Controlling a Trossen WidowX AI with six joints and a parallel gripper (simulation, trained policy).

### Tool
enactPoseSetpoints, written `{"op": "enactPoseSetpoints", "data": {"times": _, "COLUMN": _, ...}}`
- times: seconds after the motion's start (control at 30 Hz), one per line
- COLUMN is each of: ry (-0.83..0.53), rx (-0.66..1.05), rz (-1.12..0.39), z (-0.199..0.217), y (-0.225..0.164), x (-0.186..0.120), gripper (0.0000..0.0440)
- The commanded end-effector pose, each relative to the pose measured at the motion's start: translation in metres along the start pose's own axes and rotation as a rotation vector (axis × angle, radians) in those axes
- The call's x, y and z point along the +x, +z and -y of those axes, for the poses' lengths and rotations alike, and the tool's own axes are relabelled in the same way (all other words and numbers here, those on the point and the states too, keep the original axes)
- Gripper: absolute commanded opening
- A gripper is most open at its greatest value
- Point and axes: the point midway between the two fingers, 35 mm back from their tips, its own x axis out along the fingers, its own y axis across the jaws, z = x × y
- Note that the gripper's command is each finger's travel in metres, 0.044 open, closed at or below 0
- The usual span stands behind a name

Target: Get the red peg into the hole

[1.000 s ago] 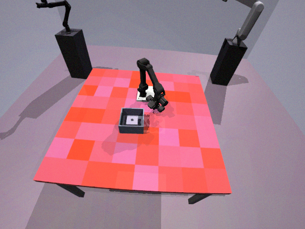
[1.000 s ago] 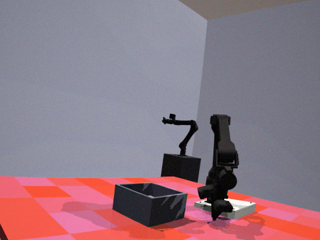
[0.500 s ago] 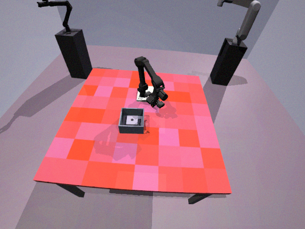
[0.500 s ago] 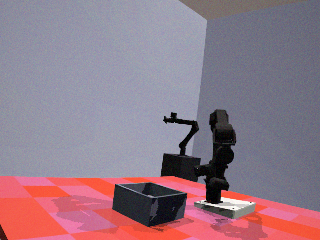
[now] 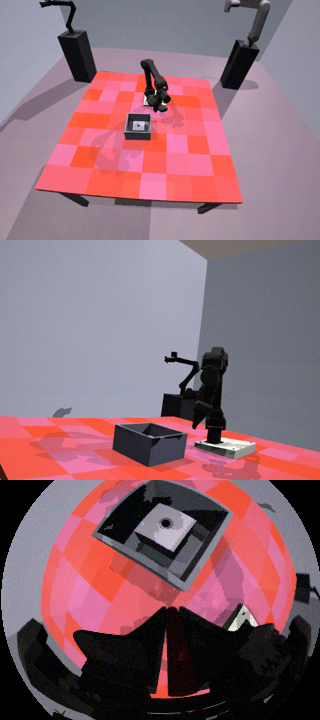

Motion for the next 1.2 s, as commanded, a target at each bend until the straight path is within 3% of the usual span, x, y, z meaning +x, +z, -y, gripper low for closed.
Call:
{"op": "enactPoseSetpoints", "data": {"times": 0.0, "ry": 0.010, "rx": 0.042, "rz": 0.025, "z": -0.004, "y": 0.019, "x": -0.002, "gripper": 0.0000}}
{"op": "enactPoseSetpoints", "data": {"times": 0.57, "ry": 0.010, "rx": 0.149, "rz": 0.085, "z": -0.007, "y": 0.100, "x": 0.029, "gripper": 0.0000}}
{"op": "enactPoseSetpoints", "data": {"times": 1.17, "ry": 0.019, "rx": 0.036, "rz": 0.012, "z": -0.001, "y": 0.139, "x": 0.082, "gripper": 0.0000}}
